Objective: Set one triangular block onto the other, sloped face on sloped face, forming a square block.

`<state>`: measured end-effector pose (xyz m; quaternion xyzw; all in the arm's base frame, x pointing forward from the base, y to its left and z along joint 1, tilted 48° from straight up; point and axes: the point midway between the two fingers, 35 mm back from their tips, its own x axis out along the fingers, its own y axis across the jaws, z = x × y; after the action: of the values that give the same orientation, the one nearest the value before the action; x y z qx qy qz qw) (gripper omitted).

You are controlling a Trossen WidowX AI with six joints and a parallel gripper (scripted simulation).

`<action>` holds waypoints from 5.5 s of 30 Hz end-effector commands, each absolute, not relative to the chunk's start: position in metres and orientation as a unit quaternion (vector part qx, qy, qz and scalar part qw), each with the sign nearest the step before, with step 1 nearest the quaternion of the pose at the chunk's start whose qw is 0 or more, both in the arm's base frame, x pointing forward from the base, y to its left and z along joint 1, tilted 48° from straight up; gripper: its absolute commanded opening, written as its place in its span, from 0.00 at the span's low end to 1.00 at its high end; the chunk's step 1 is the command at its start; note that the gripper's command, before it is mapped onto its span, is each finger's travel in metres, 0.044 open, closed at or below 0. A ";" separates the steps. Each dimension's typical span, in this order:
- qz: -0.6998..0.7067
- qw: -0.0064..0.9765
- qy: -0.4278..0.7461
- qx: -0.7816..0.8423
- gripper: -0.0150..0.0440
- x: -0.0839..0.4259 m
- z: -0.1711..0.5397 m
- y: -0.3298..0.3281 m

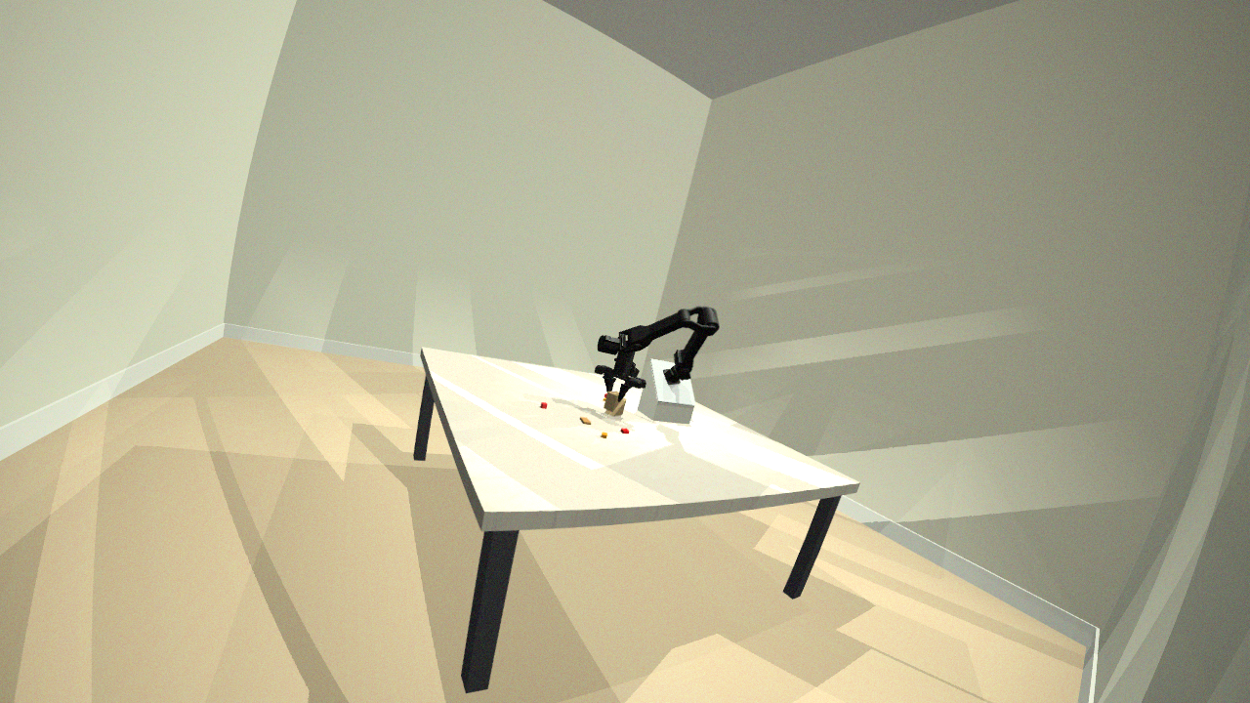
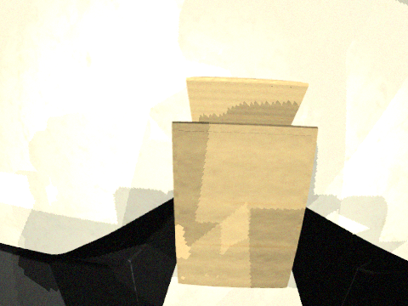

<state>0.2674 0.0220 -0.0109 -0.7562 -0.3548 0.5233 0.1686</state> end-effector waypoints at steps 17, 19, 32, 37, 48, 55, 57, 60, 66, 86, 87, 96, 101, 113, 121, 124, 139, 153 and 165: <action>0.525 0.175 -0.355 -0.754 0.25 0.263 -0.022 0.032; 0.525 0.175 -0.355 -0.754 0.25 0.262 -0.022 0.033; 0.525 0.175 -0.355 -0.754 0.25 0.262 -0.023 0.033; 0.525 0.175 -0.355 -0.754 0.25 0.262 -0.023 0.033; 0.525 0.178 -0.355 -0.752 0.25 0.262 -0.024 0.033; 0.526 0.179 -0.356 -0.752 0.25 0.262 -0.024 0.033; 0.526 0.179 -0.355 -0.752 0.25 0.262 -0.024 0.033; 0.526 0.179 -0.355 -0.752 0.25 0.262 -0.024 0.033; 0.526 0.179 -0.355 -0.752 0.25 0.262 -0.024 0.032; 0.524 0.178 -0.356 -0.753 0.25 0.263 -0.024 0.033; 0.524 0.178 -0.356 -0.753 0.25 0.263 -0.024 0.033; 0.524 0.177 -0.357 -0.753 0.25 0.263 -0.025 0.033; 0.524 0.177 -0.357 -0.753 0.25 0.263 -0.025 0.034; 0.525 0.179 -0.356 -0.752 0.25 0.263 -0.025 0.034; 0.526 0.180 -0.356 -0.751 0.25 0.263 -0.025 0.034; 0.526 0.180 -0.356 -0.751 0.25 0.263 -0.025 0.034; 0.526 0.178 -0.356 -0.751 0.25 0.262 -0.025 0.033; 0.525 0.180 -0.357 -0.752 0.25 0.263 -0.025 0.033; 0.523 0.175 -0.357 -0.754 0.25 0.263 -0.024 0.033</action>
<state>0.2626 0.0332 -0.0253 -0.7520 -0.3565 0.5255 0.1769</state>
